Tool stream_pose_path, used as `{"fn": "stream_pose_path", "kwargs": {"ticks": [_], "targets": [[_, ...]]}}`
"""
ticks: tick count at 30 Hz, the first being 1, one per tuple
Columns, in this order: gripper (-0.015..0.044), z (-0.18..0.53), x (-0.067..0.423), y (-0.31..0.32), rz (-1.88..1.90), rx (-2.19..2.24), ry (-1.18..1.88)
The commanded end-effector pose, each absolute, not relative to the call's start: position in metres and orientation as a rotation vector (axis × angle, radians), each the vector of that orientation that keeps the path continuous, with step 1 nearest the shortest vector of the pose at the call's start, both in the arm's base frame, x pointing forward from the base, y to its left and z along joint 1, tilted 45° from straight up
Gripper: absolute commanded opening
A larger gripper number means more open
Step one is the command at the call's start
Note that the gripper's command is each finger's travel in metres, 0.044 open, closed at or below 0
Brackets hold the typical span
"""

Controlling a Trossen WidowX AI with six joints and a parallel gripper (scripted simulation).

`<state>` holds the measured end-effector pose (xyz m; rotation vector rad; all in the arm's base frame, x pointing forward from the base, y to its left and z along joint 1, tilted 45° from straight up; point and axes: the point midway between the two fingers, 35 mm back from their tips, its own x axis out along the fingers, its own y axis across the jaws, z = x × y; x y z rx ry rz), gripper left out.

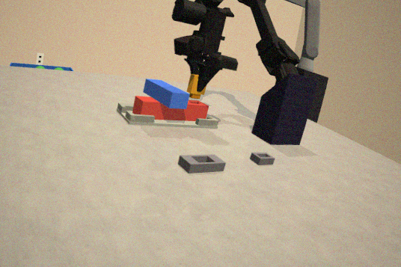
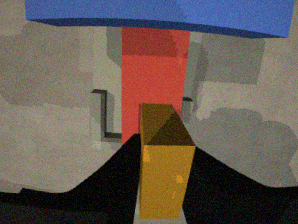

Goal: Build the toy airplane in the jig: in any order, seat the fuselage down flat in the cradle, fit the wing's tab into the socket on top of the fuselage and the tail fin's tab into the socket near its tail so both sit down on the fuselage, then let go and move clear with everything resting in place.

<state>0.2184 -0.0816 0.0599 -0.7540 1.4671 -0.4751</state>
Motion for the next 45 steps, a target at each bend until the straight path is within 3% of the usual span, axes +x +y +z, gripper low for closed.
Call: {"fn": "stream_pose_path", "kwargs": {"ticks": [1,17,21,23,26,36,45], "targets": [[0.0067,0.0540,0.2166,-0.0870,-0.474,-0.763,1.474],[0.0078,0.0494,0.2176,-0.0930,-0.477,-0.758,1.470],[0.0052,0.0494,0.2176,-0.0930,-0.477,-0.758,1.470],[0.0000,0.0494,0.2176,-0.0930,-0.477,-0.758,1.470],[0.0000,0.0494,0.2176,-0.0930,-0.477,-0.758,1.470],[0.0260,0.0494,0.2176,-0.0930,-0.477,-0.758,1.470],[0.0260,0.0542,0.2187,-0.0864,-0.472,-0.755,1.471]]}}
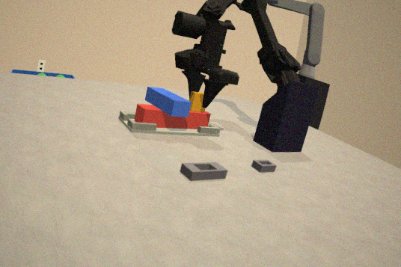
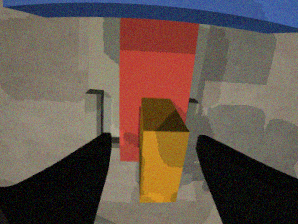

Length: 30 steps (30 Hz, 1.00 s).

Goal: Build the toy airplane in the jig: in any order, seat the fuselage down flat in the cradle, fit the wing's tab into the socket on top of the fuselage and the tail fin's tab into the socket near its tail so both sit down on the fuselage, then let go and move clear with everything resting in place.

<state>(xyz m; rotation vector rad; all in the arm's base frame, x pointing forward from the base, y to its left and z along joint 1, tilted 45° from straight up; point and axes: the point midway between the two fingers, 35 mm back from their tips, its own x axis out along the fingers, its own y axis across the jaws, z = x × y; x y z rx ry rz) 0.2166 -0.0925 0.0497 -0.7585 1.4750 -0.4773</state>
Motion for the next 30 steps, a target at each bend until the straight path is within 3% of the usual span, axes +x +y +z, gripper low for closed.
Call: {"fn": "stream_pose_path", "kwargs": {"ticks": [1,7,30], "targets": [[0.0260,0.060,0.220,-0.078,-0.468,-0.752,1.472],[0.0260,0.112,0.212,-0.029,-0.472,-0.761,1.476],[0.0260,0.111,0.209,-0.025,-0.473,-0.762,1.476]]}}
